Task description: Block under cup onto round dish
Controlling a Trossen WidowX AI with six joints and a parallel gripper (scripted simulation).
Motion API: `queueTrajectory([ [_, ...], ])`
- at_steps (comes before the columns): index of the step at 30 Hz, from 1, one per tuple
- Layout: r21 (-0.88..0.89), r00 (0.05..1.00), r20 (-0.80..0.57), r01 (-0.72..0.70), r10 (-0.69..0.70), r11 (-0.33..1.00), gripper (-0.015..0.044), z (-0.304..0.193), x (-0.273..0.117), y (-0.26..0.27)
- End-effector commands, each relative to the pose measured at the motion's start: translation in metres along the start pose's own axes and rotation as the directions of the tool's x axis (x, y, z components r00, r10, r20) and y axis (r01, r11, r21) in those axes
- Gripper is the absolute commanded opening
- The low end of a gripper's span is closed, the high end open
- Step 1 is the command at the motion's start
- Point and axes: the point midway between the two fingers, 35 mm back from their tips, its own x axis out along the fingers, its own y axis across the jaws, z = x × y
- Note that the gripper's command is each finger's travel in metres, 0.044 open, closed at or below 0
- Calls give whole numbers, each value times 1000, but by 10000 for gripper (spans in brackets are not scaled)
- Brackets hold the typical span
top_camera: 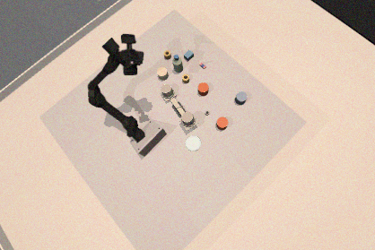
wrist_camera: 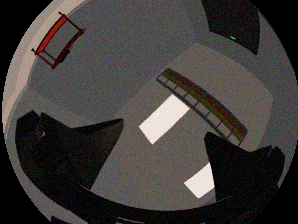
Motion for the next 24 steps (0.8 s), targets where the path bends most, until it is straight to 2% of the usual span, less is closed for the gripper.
queueTrajectory([
  [1,22,999,41,-8,7,1000,440,9,4,8],
  [12,85,976,211,-73,53,994,440,47,13,41],
  [24,158,904,405,-213,133,964,440,88,13,84],
])
